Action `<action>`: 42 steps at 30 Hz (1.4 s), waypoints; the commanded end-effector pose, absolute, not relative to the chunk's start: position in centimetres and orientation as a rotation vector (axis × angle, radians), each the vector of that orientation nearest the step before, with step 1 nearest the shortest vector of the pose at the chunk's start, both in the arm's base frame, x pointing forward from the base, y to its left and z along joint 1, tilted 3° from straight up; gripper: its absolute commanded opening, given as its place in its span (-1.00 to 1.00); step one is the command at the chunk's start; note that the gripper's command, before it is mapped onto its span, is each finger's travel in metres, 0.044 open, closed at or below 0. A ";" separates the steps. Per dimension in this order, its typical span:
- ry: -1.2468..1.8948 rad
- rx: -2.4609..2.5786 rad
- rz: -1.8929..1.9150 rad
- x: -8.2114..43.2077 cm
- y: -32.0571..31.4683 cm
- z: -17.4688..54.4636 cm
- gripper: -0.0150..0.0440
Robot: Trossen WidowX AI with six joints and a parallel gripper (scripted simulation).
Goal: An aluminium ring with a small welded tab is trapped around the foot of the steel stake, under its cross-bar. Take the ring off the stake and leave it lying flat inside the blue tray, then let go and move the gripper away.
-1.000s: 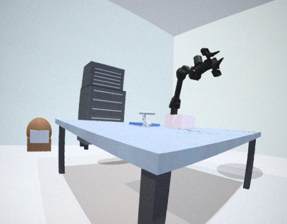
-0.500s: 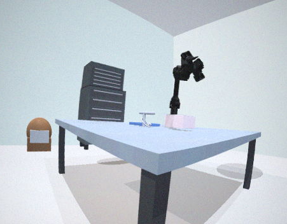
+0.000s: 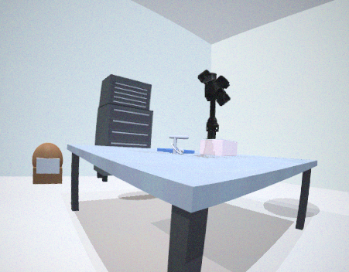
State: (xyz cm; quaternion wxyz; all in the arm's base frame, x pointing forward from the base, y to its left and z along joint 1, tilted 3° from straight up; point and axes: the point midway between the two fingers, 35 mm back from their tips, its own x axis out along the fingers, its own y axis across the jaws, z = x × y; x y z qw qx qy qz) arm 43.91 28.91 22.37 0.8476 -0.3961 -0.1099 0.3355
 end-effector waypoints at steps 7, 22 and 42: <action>-0.055 -0.798 0.610 45.4 21.8 19.9 0.19; 0.189 -0.714 0.470 45.4 12.1 15.8 0.19; 0.588 -0.467 0.181 39.6 -2.3 9.3 0.19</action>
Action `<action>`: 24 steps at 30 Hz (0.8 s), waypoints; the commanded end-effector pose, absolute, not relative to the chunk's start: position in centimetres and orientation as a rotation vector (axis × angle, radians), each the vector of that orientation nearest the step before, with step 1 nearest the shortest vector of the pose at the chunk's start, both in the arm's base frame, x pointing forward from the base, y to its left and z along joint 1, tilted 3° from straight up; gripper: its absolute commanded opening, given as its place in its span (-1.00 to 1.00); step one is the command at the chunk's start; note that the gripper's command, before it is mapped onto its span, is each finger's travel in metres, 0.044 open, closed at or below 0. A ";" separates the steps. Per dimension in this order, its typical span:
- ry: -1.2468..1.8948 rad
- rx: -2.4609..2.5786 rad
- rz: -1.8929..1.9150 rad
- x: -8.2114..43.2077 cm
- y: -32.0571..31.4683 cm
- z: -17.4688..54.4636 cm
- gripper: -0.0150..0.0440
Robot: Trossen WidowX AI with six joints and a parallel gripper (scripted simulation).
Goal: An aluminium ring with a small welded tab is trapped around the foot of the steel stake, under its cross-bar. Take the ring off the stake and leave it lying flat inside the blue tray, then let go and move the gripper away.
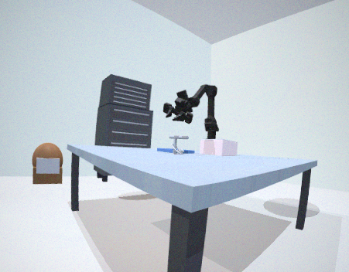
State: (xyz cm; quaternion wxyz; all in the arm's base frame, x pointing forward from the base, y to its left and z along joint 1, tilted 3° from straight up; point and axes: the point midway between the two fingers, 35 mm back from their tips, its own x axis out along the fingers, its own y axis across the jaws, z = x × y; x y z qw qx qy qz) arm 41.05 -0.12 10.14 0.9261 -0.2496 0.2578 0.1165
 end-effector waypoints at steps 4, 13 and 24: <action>0.660 -0.412 0.117 37.8 -4.7 8.2 0.19; 0.802 -0.286 -0.022 33.4 -8.9 5.9 0.19; 0.932 -0.289 -0.087 30.3 -10.5 3.9 0.19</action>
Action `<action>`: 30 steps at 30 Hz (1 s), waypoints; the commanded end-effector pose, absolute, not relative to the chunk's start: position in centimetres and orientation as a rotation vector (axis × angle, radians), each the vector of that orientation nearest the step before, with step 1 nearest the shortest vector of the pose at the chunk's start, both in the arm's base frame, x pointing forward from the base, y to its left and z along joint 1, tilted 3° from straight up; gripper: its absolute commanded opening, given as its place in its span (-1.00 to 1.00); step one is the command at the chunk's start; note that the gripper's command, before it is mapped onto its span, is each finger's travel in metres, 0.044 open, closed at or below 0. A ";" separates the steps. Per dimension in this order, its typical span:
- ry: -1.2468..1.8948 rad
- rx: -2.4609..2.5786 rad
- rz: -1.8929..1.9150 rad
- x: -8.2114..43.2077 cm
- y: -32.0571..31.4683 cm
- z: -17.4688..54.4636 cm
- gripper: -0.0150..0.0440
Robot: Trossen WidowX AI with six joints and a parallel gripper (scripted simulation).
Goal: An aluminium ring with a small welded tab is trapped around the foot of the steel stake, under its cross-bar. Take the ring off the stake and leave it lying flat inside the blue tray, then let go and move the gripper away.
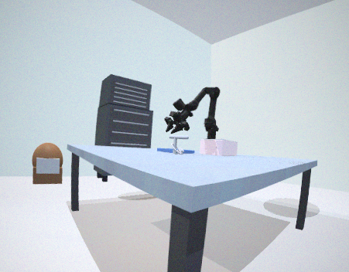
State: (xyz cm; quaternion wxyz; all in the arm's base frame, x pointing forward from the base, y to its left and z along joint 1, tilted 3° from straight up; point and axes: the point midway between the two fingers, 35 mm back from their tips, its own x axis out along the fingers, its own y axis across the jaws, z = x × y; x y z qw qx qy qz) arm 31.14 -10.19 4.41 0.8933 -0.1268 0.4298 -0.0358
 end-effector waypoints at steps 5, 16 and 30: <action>0.981 -0.247 -0.050 29.0 -8.9 1.8 0.19; 1.073 -0.064 0.052 24.9 -4.2 -3.0 0.19; 1.072 -0.064 0.052 25.8 -4.2 -4.3 0.19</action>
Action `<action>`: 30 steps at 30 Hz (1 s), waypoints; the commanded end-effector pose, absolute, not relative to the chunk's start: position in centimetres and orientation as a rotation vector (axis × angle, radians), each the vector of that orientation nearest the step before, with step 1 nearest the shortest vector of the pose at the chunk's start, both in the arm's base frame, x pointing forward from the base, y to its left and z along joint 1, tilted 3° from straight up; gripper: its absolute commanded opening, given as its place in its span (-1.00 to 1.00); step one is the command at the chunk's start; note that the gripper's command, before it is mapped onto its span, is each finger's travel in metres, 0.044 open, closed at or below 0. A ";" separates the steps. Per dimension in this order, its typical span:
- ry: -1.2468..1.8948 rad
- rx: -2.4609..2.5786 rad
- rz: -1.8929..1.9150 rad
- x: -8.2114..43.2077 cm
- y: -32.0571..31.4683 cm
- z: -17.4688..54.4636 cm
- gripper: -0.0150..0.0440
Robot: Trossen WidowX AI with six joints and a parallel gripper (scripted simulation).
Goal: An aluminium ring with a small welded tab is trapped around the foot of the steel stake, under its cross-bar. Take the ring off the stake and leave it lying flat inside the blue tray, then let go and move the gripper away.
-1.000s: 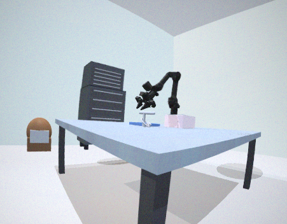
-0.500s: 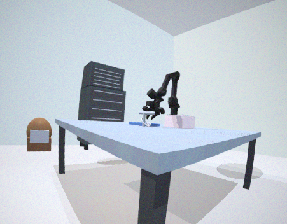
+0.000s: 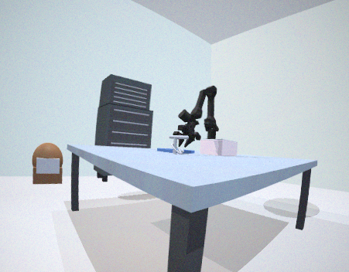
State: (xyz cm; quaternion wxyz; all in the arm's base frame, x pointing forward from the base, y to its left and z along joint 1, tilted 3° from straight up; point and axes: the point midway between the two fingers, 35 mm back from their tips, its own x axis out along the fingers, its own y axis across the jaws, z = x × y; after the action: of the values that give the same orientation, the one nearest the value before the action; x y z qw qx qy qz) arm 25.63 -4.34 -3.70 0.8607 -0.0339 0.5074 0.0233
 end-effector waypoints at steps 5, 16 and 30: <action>1.072 -0.064 0.052 26.2 -4.2 -5.1 0.19; 1.072 -0.064 0.052 26.9 -4.2 -6.7 0.19; 1.064 -0.066 0.057 27.0 -4.1 -6.6 0.01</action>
State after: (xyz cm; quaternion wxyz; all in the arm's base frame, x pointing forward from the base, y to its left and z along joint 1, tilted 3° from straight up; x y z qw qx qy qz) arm 27.04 -4.11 -6.61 0.8609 -0.0313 0.5071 0.0271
